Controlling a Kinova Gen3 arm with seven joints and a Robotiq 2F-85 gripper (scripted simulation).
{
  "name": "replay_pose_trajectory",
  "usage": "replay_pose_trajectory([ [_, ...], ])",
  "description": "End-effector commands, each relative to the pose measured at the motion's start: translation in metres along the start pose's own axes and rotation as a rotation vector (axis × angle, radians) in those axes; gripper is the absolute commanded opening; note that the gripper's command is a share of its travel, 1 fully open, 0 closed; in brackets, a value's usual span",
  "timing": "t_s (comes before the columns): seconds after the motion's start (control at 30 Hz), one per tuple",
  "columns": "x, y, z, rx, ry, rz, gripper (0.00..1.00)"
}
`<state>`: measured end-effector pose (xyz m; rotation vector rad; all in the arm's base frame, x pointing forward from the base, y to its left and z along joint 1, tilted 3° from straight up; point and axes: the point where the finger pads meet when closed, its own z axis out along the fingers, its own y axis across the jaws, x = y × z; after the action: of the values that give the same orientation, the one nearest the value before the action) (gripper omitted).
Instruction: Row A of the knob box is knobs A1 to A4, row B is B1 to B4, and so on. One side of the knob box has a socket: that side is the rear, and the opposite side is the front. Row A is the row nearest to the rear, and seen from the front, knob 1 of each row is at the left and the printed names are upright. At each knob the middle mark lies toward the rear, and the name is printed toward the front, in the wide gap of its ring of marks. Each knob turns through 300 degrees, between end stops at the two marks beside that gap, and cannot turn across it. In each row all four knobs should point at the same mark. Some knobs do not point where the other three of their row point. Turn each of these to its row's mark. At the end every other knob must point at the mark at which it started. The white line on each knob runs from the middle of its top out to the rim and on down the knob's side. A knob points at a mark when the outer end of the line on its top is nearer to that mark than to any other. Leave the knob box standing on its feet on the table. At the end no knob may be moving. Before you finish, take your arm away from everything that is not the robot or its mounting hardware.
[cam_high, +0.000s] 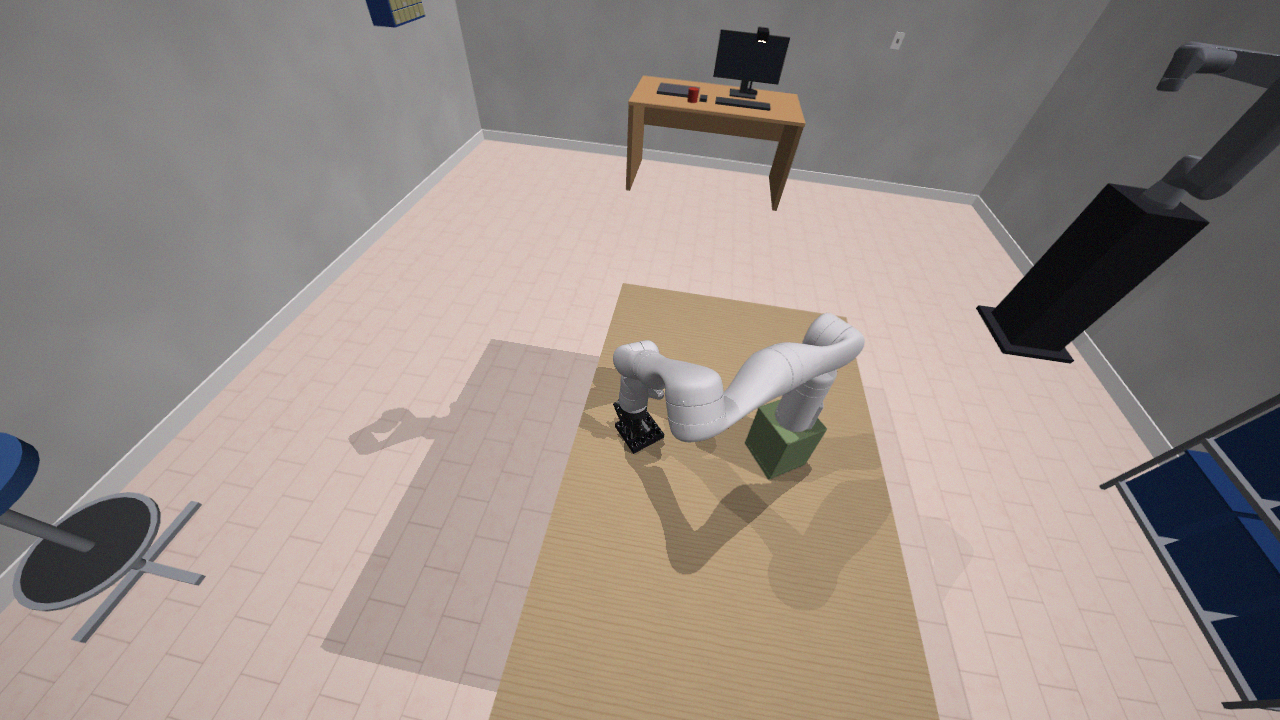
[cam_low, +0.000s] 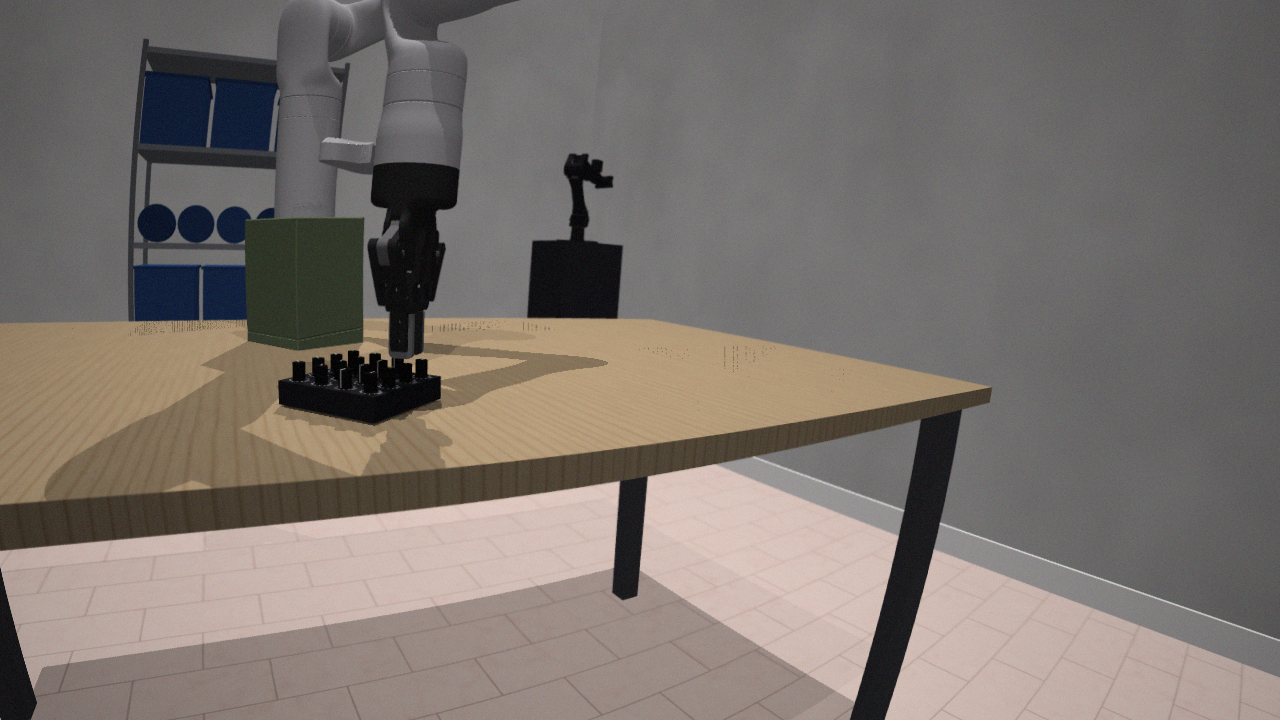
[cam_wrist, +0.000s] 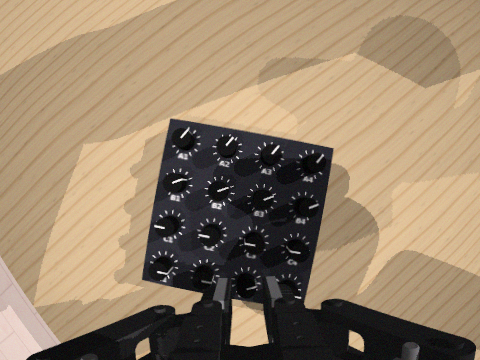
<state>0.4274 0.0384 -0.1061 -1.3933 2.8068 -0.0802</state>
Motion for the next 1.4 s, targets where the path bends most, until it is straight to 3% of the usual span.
replay_pose_trajectory([
  [0.0,-0.001,-0.004,0.001,0.007,-0.002,-0.008,0.19],
  [0.7,-0.001,-0.004,0.014,0.007,-0.002,-0.007,0.19],
  [1.37,0.0,-0.004,0.014,0.007,-0.002,-0.005,0.19],
])
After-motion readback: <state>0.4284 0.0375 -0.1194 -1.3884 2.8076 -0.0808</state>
